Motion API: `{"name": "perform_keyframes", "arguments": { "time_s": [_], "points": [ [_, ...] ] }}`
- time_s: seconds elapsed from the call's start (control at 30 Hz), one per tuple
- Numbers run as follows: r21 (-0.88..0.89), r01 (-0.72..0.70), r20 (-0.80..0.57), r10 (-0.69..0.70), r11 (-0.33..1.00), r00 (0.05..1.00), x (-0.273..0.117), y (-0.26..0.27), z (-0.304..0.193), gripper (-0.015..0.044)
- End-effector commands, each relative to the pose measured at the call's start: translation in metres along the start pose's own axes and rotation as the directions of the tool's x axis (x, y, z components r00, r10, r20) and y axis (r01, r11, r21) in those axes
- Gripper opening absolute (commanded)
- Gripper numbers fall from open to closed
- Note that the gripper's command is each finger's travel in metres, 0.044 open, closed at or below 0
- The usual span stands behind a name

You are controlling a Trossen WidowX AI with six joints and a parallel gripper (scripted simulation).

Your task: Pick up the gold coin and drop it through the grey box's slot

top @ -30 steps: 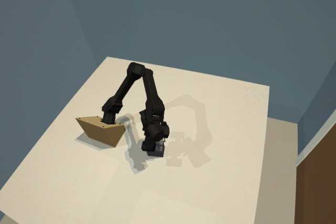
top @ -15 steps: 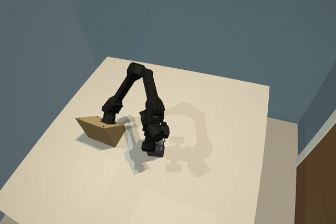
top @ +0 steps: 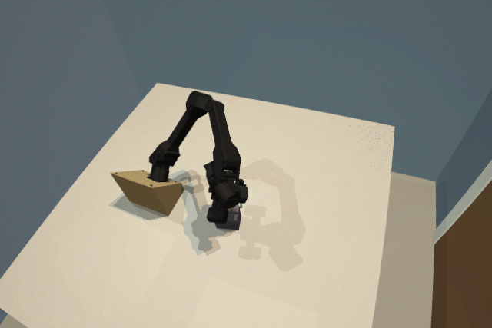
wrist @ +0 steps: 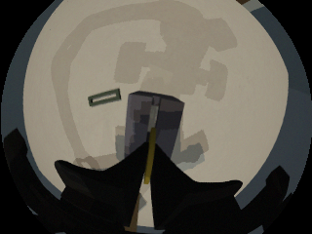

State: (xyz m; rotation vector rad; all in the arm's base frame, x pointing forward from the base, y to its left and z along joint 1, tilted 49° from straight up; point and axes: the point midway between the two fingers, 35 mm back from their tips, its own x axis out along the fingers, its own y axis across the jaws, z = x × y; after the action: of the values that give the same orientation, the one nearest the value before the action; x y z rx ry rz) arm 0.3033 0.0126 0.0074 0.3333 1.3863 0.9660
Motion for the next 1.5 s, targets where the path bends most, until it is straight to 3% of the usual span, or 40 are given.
{"name": "perform_keyframes", "arguments": {
  "time_s": [0.0, 1.2, 1.4, 1.47],
  "points": [
    [0.007, -0.007, -0.001, 0.007, 1.000, 1.000, 0.003, 0.001, -0.002, 0.0000],
    [0.007, -0.008, -0.001, 0.008, 1.000, 1.000, 0.015, 0.001, -0.001, 0.0000],
    [-0.002, 0.001, -0.001, -0.001, 1.000, 1.000, 0.012, 0.000, 0.001, 0.0157],
    [-0.002, 0.001, -0.001, -0.001, 1.000, 1.000, 0.012, 0.000, 0.001, 0.0161]
  ]
}}
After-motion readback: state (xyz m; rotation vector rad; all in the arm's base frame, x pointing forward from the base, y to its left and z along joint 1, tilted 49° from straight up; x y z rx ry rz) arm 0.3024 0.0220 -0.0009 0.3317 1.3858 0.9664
